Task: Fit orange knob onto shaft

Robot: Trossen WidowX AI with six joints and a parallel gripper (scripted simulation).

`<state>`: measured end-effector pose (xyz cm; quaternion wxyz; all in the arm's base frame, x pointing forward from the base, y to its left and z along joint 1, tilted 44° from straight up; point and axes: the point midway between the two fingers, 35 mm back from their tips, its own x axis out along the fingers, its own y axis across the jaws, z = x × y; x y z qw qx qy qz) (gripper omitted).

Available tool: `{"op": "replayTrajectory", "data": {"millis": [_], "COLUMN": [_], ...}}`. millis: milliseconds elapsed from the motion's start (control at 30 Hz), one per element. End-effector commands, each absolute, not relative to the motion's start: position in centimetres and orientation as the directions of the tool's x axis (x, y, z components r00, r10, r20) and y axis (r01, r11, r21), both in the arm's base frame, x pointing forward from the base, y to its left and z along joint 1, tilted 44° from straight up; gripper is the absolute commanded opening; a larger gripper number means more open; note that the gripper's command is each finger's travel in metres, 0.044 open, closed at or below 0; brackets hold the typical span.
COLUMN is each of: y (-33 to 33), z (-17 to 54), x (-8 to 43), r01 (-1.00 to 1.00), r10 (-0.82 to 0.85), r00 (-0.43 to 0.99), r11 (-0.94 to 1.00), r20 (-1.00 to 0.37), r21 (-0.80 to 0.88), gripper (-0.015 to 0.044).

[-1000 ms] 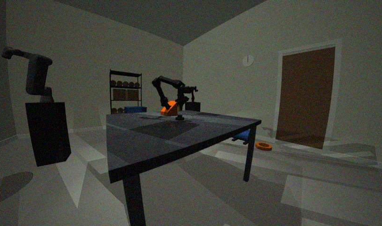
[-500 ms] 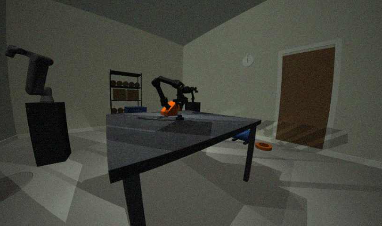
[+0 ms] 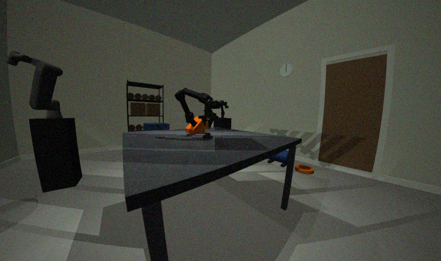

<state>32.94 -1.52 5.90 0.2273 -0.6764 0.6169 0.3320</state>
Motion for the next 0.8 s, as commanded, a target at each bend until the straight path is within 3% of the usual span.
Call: {"op": "replayTrajectory", "data": {"millis": [0, 767], "y": [-2.21, -2.5], "z": [5.14, 4.89], "x": [32.88, 32.6], "r01": [-0.984, -0.985], "r10": [-0.688, -0.689], "r00": [0.019, 0.019], "r11": [-0.141, -0.137], "r20": [-0.725, -0.725], "r21": [0.107, 0.104], "gripper": [0.0, 0.0]}}
